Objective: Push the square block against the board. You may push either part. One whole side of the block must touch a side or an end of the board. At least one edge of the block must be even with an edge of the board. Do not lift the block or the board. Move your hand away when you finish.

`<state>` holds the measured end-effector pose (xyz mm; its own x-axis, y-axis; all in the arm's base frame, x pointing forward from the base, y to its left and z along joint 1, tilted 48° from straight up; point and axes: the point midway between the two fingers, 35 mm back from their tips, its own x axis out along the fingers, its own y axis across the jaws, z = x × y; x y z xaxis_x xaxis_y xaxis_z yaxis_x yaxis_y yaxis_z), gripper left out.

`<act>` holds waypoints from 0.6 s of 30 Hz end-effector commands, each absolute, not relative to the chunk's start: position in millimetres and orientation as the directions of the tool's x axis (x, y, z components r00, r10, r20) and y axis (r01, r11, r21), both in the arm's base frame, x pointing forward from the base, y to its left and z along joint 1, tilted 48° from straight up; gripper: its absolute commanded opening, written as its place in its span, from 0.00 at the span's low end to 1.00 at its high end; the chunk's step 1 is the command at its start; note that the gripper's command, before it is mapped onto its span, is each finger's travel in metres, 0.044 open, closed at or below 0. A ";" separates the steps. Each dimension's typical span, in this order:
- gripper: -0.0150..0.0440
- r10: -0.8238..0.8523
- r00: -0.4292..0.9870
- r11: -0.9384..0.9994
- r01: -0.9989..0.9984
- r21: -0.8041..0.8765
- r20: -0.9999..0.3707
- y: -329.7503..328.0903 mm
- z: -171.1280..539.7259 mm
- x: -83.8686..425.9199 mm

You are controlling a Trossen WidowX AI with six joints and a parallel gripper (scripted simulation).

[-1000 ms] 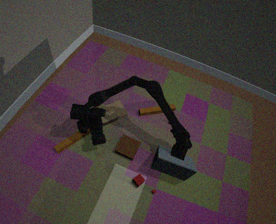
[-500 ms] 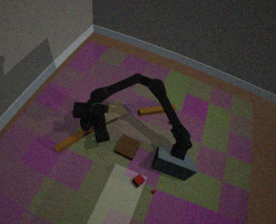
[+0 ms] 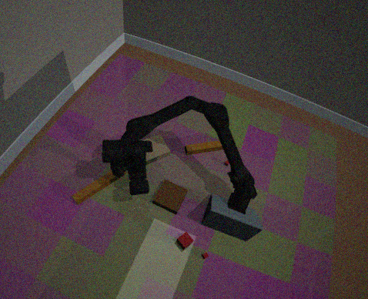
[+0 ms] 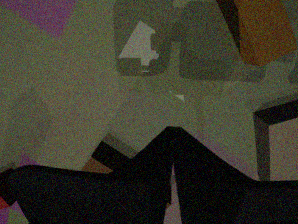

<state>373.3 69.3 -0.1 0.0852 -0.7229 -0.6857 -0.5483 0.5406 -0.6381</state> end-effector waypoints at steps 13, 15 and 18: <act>0.25 -0.718 0.072 0.683 -0.120 -0.720 -0.693 87.6 -31.6 209.2; 0.25 -0.723 0.070 0.685 -0.056 -0.727 -0.687 81.3 -33.4 188.4; 0.25 -0.731 0.068 0.682 0.020 -0.732 -0.679 71.8 -34.8 165.2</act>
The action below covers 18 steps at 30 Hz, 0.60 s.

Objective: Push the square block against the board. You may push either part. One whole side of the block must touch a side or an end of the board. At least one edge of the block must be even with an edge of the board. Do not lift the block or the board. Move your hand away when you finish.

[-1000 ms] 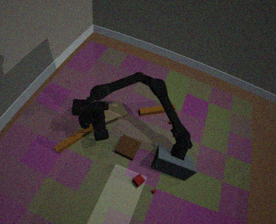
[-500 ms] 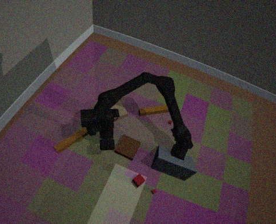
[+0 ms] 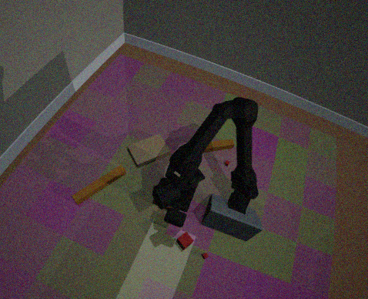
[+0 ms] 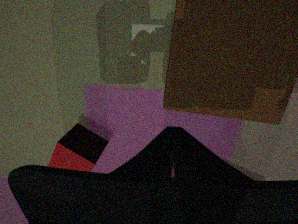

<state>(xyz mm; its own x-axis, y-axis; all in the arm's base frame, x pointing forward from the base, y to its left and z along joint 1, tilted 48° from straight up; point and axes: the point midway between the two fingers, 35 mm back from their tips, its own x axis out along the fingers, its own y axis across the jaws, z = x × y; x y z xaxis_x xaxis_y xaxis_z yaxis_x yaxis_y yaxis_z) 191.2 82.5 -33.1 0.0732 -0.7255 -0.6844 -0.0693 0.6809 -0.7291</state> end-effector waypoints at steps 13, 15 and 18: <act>0.25 -0.732 0.070 0.680 0.026 -0.732 -0.678 31.2 -72.1 167.0; 0.25 -0.732 0.070 0.680 0.026 -0.732 -0.678 31.2 -72.1 167.0; 0.25 -0.732 0.070 0.680 0.026 -0.732 -0.678 31.5 -72.1 168.3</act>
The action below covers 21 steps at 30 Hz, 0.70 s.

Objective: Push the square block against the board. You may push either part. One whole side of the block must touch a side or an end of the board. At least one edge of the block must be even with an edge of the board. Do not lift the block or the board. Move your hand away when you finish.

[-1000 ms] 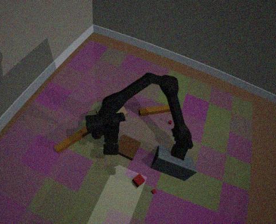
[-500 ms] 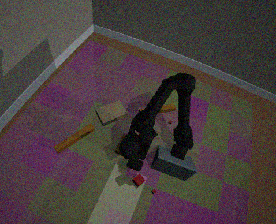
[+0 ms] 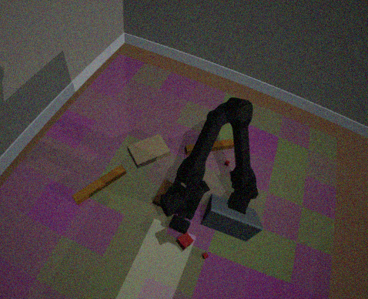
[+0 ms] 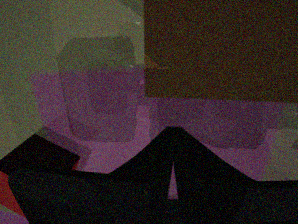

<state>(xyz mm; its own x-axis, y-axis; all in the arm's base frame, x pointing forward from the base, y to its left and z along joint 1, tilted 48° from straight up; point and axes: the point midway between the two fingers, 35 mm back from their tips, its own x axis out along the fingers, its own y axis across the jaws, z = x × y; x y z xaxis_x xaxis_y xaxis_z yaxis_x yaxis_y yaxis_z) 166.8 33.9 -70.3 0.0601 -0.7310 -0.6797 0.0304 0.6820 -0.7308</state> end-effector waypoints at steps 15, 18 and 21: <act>0.25 -0.730 0.071 0.683 0.026 -0.730 -0.680 34.8 -71.7 188.3; 0.25 -0.730 0.071 0.683 0.026 -0.730 -0.680 35.3 -71.5 192.5; 0.25 -0.729 0.071 0.683 0.026 -0.730 -0.680 35.6 -71.3 196.7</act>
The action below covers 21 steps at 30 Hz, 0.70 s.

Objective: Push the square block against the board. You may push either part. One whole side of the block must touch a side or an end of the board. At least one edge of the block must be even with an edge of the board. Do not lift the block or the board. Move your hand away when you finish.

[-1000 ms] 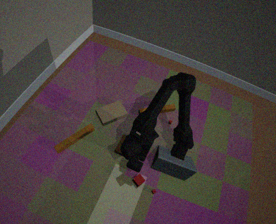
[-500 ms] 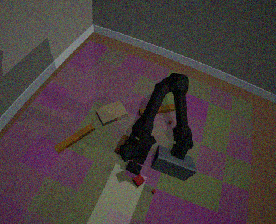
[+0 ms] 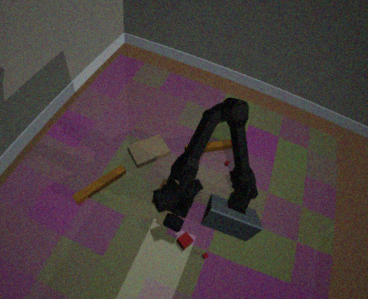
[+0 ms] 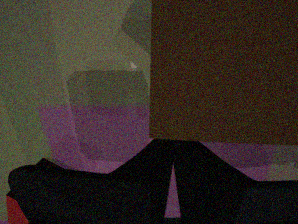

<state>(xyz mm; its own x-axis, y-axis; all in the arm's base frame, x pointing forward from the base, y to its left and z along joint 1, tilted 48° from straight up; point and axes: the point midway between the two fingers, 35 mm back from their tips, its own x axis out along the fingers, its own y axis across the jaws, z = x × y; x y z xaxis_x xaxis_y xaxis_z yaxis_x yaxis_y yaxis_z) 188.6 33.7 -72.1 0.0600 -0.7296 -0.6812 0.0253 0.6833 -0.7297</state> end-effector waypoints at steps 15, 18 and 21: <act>0.25 -0.729 0.072 0.684 0.026 -0.729 -0.681 36.7 -69.7 217.7; 0.25 -0.729 0.072 0.684 0.027 -0.729 -0.681 36.8 -69.2 221.9; 0.25 -0.729 0.073 0.684 0.027 -0.729 -0.681 36.8 -68.7 226.2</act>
